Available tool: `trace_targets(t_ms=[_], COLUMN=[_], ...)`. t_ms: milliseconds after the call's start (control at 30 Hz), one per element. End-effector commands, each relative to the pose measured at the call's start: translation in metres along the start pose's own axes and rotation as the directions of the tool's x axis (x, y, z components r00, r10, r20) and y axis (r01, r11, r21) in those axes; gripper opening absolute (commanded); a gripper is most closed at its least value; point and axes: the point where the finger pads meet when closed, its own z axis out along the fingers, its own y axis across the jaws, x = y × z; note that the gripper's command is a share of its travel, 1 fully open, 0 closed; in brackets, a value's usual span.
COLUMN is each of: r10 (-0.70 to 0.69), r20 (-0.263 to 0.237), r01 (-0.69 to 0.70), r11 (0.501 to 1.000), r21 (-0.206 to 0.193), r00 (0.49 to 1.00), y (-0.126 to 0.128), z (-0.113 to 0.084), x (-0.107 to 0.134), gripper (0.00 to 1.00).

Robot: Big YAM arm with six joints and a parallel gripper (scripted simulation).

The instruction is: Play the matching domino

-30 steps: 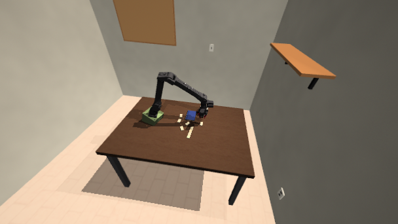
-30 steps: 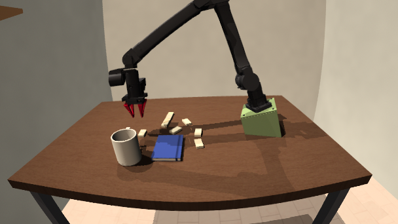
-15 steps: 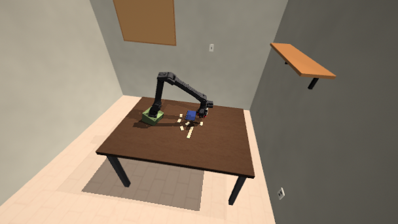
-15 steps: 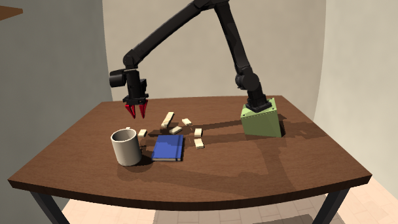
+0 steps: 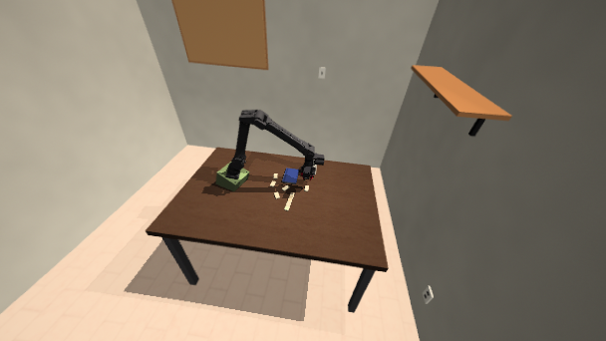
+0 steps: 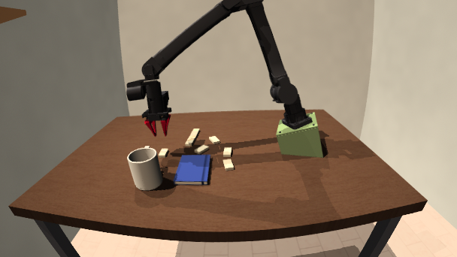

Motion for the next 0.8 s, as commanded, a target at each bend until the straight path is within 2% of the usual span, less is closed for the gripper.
trace_targets(t_ms=[0, 67, 100, 400, 633, 667, 767], r10=[-0.001, -0.001, -0.002, -0.018, -0.018, -0.019, -0.021], r20=[-0.006, -0.006, -0.002, -0.01, -0.01, -0.007, -0.008], r01=[0.0, 0.0, 0.001, 0.017, 0.017, 0.019, 0.02], r11=[0.999, 0.999, 1.0, 0.998, 0.998, 0.999, 0.999], r21=[-0.052, -0.052, -0.016, -0.063, -0.063, -0.026, -0.04], r00=[1.0, 1.0, 1.0, 1.0, 1.0, 1.0, 1.0], y=[0.009, 0.009, 0.004, 0.011, 0.011, 0.006, 0.008], z=[-0.02, -0.02, -0.006, -0.02, -0.02, -0.002, 0.006], x=[-0.005, -0.005, -0.001, -0.007, -0.007, -0.002, -0.004], gripper=[0.43, 0.43, 0.43, 0.43, 0.43, 0.43, 0.43])
